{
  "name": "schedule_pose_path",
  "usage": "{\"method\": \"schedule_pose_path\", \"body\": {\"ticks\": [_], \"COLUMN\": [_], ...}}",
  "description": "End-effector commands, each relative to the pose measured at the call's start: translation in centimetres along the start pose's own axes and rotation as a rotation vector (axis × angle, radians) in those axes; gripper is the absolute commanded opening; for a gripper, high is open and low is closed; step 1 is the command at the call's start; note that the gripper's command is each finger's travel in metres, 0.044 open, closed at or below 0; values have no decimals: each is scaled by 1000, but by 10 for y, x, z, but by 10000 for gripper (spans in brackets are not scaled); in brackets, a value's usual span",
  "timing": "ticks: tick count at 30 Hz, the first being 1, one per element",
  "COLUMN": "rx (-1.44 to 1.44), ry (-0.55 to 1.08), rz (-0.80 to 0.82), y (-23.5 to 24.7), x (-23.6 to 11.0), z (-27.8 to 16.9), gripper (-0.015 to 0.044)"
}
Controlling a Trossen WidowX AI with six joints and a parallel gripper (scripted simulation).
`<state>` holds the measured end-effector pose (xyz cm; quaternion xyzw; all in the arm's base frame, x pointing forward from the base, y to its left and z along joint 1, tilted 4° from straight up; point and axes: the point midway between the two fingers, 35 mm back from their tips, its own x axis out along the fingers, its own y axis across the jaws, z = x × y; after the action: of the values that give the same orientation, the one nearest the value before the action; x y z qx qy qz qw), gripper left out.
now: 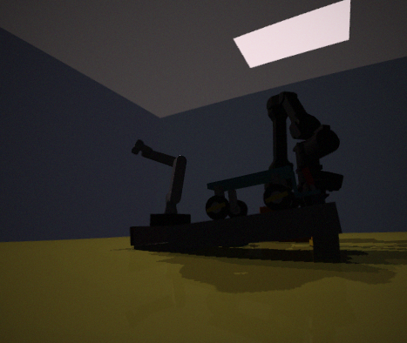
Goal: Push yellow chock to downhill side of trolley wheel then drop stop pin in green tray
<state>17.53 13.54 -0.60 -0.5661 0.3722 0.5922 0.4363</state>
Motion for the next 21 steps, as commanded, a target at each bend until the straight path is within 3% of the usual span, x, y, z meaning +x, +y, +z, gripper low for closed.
{"method": "schedule_pose_path", "body": {"ticks": [1, 17, 21], "rx": [5, 5, 0], "ry": [6, 6, 0], "rz": [2, 3, 0], "y": [0, 1, 0], "x": [5, 26, 23], "z": [-1, -1, 0], "gripper": [190, 190, 85]}}
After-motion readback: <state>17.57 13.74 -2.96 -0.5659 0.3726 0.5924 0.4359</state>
